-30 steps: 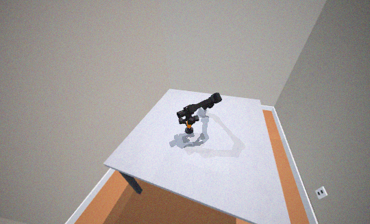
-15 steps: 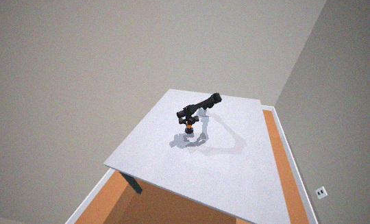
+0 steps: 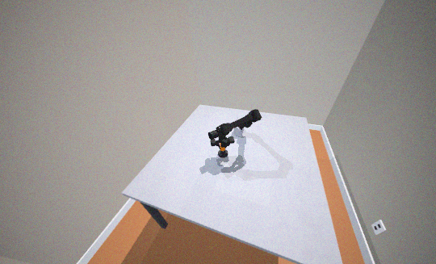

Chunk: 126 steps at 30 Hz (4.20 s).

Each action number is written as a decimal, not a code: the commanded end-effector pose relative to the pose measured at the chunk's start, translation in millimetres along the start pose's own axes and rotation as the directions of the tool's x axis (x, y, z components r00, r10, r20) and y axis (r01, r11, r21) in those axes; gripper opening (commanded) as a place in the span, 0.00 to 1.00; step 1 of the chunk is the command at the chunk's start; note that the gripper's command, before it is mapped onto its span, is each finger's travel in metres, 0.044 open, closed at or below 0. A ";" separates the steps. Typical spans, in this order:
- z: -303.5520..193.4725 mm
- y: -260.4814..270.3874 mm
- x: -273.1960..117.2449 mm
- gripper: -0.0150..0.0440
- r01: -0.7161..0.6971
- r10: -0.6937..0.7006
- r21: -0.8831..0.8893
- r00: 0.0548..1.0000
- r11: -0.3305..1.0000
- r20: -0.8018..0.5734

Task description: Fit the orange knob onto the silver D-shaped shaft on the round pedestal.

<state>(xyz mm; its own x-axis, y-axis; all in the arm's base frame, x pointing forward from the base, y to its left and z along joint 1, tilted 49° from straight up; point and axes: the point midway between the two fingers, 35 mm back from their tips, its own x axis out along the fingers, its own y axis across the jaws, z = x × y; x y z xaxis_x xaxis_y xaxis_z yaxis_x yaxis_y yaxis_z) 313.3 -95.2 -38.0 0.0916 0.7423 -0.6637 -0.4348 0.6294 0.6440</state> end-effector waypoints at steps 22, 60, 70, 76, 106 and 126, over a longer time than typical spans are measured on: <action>1.6 -1.8 -2.5 0.25 -0.002 0.002 0.212 1.000 0.977 0.001; -1.1 0.7 -2.8 0.25 -0.002 0.002 0.411 1.000 0.912 0.001; 2.3 -1.9 -3.4 0.25 -0.002 0.002 0.411 1.000 0.912 0.001; 1.8 -1.4 0.7 0.25 -0.003 0.002 0.411 1.000 0.912 0.001; -1.7 0.8 -3.6 0.25 -0.002 0.002 0.558 1.000 0.830 0.001; 1.6 -1.6 0.5 0.25 -0.003 0.002 0.591 1.000 0.806 0.001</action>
<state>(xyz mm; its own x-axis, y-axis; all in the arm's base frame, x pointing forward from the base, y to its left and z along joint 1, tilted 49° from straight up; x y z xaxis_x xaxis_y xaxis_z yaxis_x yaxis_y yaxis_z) 315.4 -95.9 -38.3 0.0896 0.7438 -0.6624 0.1750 0.6430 0.7456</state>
